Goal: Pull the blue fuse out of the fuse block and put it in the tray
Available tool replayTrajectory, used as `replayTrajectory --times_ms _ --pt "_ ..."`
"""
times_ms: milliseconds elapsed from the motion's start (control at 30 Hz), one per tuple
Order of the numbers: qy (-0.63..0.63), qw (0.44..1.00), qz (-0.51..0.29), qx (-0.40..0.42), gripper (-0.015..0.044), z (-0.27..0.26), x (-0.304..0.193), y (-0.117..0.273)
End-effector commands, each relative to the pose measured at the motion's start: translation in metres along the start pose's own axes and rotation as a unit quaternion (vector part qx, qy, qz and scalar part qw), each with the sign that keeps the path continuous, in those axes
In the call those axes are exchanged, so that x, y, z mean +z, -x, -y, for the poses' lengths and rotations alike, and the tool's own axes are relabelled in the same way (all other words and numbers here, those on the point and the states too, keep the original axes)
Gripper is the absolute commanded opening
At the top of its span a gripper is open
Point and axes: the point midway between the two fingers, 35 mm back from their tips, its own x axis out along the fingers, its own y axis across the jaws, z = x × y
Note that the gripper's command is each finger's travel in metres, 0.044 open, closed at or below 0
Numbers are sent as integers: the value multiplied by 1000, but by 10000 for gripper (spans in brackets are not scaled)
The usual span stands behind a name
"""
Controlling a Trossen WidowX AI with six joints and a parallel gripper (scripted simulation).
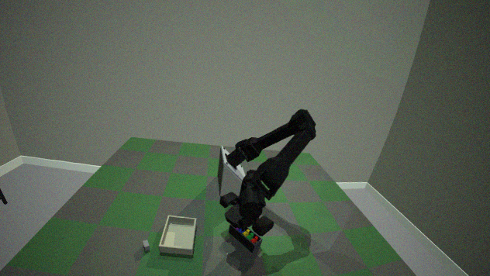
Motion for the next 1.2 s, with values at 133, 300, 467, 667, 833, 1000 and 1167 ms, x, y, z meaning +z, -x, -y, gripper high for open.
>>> replayTrajectory --times_ms 133,300,467,667,833,1000,1167 --pt "0 1000 0 0 0 0 0 0" --pt "0 1000 0 0 0 0 0 3" --pt "0 1000 0 0 0 0 0 5" --pt "-1 1000 0 0 0 0 1 8" --pt "-1 1000 0 0 0 0 1 10" --pt "-1 1000 0 0 0 0 1 13" --pt "-1 1000 0 0 0 0 1 15"
